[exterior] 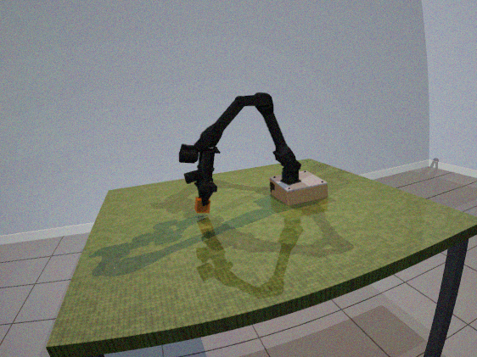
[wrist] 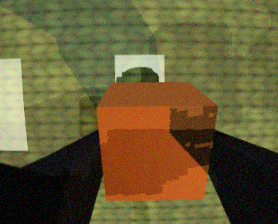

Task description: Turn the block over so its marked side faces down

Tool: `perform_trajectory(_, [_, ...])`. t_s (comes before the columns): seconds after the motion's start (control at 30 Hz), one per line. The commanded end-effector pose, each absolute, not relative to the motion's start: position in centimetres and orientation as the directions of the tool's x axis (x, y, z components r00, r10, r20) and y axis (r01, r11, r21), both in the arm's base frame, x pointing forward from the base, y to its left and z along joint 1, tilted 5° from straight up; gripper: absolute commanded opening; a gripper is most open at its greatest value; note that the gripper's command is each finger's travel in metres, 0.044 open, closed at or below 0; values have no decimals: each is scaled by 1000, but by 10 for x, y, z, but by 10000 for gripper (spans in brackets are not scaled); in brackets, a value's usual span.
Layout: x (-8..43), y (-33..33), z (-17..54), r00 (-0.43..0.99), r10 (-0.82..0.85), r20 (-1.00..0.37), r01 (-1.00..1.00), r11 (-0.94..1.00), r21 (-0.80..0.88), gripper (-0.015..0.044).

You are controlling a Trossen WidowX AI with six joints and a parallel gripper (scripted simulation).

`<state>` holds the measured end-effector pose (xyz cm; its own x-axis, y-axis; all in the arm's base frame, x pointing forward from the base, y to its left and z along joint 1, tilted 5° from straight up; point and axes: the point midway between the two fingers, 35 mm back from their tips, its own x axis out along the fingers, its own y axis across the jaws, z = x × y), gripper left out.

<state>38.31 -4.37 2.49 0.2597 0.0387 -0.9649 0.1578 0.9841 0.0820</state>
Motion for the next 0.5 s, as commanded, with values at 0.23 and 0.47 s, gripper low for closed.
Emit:
perform_trajectory(0.23, [380,-43,24,406,7,-914,163,983,80,0])
perform_trajectory(0.47, [376,-43,25,497,-10,-868,163,983,83,0])
